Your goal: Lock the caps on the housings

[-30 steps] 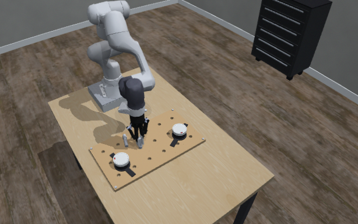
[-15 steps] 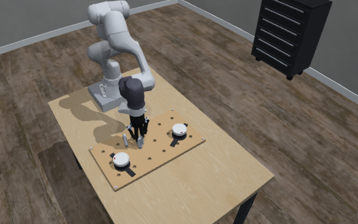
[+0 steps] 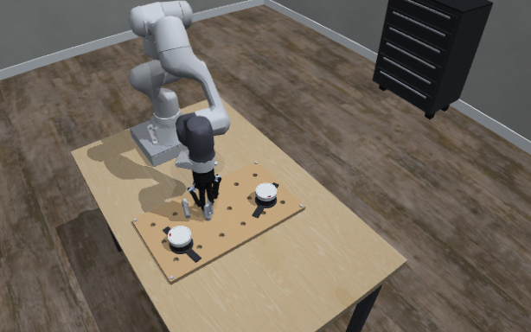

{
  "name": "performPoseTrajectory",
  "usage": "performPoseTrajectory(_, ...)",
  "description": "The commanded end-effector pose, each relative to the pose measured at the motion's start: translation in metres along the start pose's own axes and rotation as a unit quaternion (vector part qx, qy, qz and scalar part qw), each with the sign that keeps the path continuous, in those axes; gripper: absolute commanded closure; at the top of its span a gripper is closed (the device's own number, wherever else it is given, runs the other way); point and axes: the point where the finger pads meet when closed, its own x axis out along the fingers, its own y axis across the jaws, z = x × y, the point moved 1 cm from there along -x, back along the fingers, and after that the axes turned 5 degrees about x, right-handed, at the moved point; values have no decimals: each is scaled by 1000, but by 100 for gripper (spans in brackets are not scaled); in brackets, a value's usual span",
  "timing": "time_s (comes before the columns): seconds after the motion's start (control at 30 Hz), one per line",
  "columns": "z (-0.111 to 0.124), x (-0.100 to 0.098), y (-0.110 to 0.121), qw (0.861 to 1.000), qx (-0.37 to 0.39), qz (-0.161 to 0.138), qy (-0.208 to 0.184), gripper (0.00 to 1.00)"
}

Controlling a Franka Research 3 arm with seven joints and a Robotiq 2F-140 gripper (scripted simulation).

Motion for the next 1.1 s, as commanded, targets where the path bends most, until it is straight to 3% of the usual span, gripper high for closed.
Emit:
performPoseTrajectory(0.0,2,0,0,1000,0,1,-2,90)
performPoseTrajectory(1.07,2,2,0,1000,0,1,-2,90)
